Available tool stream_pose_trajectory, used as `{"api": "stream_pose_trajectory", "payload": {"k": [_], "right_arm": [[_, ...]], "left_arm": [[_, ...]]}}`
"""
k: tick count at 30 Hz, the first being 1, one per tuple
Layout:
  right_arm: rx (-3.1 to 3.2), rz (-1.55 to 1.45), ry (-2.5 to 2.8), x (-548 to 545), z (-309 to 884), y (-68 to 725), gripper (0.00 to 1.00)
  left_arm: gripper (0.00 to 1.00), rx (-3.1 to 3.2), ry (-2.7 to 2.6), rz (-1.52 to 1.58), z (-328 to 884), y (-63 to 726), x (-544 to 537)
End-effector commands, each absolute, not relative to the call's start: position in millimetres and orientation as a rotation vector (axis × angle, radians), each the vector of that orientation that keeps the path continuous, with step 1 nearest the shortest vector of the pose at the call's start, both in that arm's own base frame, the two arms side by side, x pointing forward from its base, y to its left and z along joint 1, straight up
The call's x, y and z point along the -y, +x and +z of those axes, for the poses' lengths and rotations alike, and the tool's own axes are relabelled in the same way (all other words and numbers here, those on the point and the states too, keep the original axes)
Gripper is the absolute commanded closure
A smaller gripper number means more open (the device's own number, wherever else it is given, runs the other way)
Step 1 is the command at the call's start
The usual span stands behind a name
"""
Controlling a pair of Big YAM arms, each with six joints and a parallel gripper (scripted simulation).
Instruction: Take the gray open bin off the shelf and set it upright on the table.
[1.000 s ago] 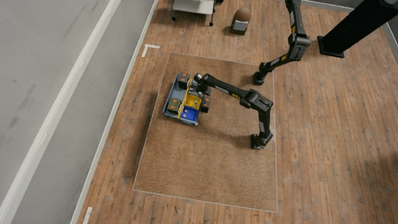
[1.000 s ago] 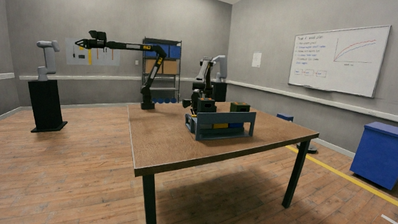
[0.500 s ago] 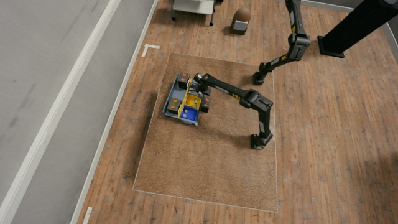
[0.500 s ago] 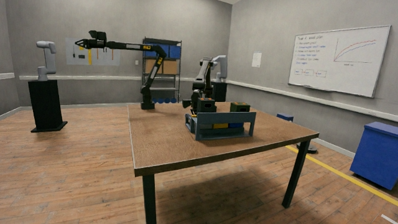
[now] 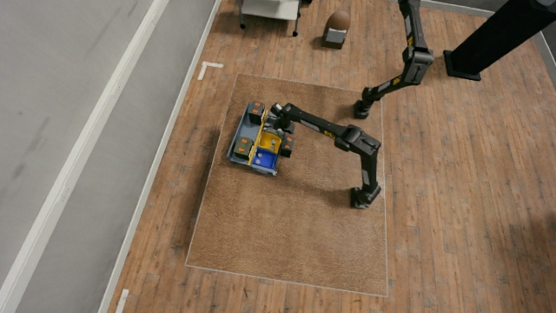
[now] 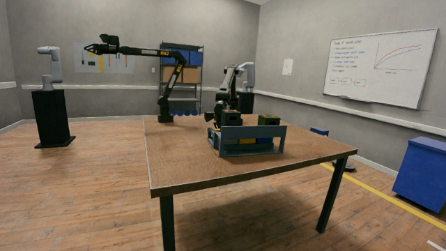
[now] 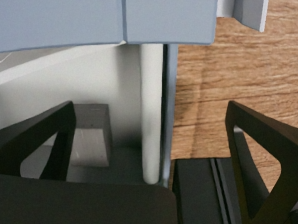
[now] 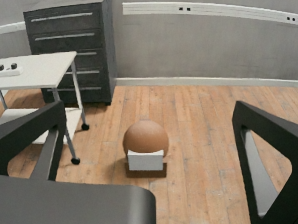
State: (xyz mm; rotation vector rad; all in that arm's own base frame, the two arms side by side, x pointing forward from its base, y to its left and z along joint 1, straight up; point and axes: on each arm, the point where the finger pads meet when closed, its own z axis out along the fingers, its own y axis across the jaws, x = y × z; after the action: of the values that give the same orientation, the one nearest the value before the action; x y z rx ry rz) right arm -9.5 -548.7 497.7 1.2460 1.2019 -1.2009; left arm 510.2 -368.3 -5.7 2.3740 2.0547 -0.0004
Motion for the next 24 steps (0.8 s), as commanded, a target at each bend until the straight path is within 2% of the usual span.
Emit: {"api": "stream_pose_trajectory", "payload": {"k": [1, 24], "right_arm": [[-1.197, -1.227, 1.227, 544.7, 500.5, -13.8, 0.00], [-1.197, -1.227, 1.227, 544.7, 500.5, -13.8, 0.00]], "left_arm": [[0.10, -2.081, 2.394, -0.013, -31.4, 508.2, 364.5], [0.10, -2.083, 2.395, -0.011, -33.3, 507.9, 363.8]]}}
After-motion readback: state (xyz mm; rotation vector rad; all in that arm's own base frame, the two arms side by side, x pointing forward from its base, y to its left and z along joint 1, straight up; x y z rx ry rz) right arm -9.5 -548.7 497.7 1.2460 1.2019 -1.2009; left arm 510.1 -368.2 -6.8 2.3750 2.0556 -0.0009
